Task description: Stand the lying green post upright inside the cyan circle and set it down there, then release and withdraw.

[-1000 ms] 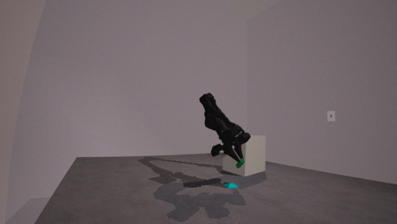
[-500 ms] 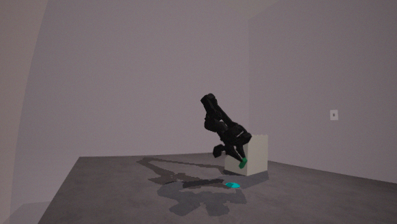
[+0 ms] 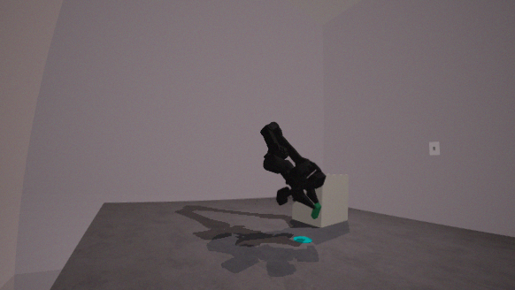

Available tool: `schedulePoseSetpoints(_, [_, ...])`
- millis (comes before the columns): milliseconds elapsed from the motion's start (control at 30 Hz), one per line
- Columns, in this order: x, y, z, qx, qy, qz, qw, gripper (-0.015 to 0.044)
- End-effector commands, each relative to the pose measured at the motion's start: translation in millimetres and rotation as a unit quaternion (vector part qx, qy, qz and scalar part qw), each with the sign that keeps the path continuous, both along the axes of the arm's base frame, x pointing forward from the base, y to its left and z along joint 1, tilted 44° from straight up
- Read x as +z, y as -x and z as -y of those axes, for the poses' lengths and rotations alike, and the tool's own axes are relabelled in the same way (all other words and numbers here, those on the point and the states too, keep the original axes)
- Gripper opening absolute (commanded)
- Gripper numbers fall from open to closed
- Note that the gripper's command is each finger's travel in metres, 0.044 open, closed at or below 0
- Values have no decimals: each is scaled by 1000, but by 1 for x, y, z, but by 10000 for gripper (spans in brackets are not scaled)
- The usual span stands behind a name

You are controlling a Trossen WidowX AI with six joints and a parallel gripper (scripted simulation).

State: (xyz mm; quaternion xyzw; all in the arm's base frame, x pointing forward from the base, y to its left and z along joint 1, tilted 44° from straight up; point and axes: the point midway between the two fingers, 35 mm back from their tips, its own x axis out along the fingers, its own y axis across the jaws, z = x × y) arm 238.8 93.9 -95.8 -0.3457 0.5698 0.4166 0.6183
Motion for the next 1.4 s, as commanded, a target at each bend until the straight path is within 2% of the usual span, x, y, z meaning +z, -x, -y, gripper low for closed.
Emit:
schedulePoseSetpoints(0, [1,0,0,6,-17,9,1000,23])
schedulePoseSetpoints(1367, [15,-2,3,40,-137,98,985,23])
